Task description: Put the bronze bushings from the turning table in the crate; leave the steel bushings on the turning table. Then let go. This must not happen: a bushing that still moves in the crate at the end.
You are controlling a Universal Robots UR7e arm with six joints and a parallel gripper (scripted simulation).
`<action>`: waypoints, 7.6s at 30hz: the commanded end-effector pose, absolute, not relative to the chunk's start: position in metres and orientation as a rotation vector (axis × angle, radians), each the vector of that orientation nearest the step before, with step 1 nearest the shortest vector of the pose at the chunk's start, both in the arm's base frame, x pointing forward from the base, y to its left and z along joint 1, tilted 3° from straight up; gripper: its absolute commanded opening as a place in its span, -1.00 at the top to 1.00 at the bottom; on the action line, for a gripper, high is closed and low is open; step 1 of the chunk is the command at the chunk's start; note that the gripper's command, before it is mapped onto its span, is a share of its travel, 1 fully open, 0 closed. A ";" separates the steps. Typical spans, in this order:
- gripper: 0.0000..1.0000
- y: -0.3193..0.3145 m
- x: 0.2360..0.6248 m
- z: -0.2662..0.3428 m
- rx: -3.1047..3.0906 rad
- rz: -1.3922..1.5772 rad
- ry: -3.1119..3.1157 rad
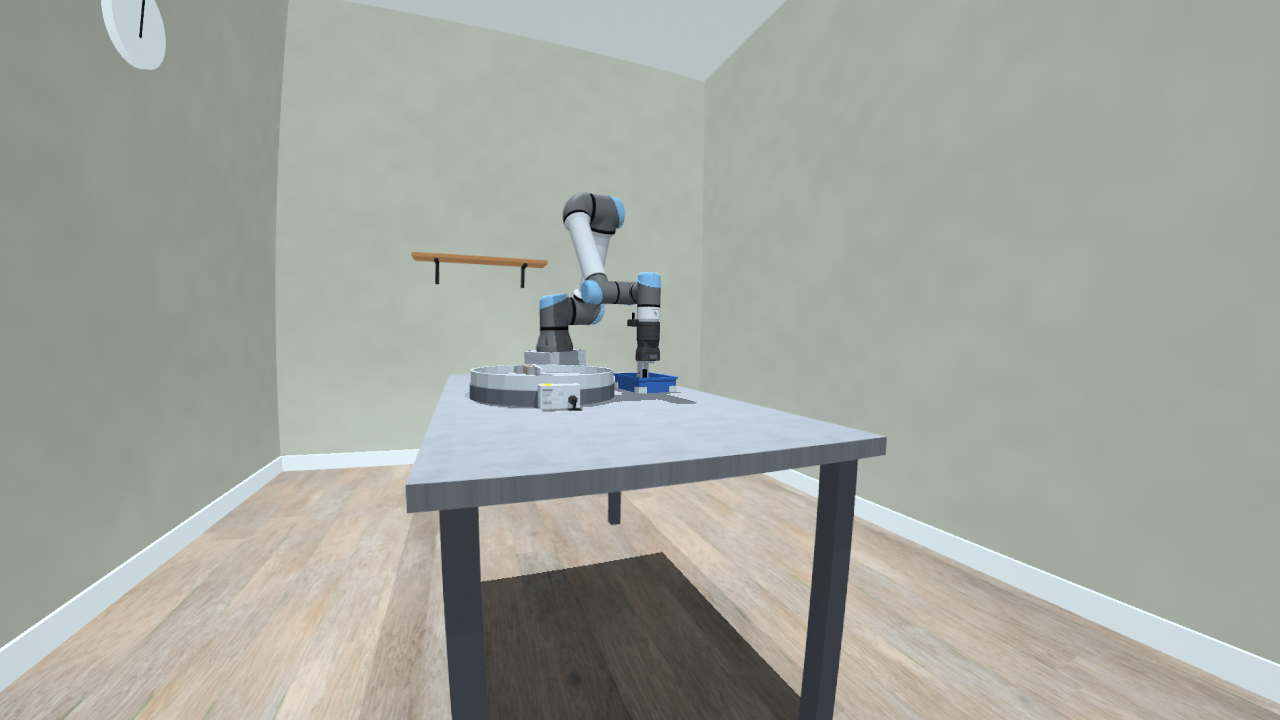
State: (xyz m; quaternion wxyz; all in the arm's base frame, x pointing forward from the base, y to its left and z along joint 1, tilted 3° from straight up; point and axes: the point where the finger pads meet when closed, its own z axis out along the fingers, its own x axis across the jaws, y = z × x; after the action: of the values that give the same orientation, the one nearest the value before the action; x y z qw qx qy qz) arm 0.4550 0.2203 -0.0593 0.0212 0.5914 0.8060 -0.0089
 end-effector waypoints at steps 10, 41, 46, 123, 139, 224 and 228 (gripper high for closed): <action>0.16 0.222 0.455 -0.030 1.833 -0.026 2.498; 0.16 0.224 0.453 0.038 1.833 -0.025 2.498; 0.16 0.224 0.453 0.038 1.832 -0.024 2.497; 0.21 0.172 0.435 0.038 1.809 -0.025 2.515; 0.21 0.121 0.417 0.039 1.786 -0.026 2.531; 0.21 -0.138 0.325 0.042 1.672 -0.033 2.608; 0.21 -0.138 0.325 0.042 1.672 -0.033 2.608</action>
State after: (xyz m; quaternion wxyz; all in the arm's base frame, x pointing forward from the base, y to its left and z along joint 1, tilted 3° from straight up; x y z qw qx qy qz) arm 0.3243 -0.1380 0.0417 0.0209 0.5400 0.8414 -0.0108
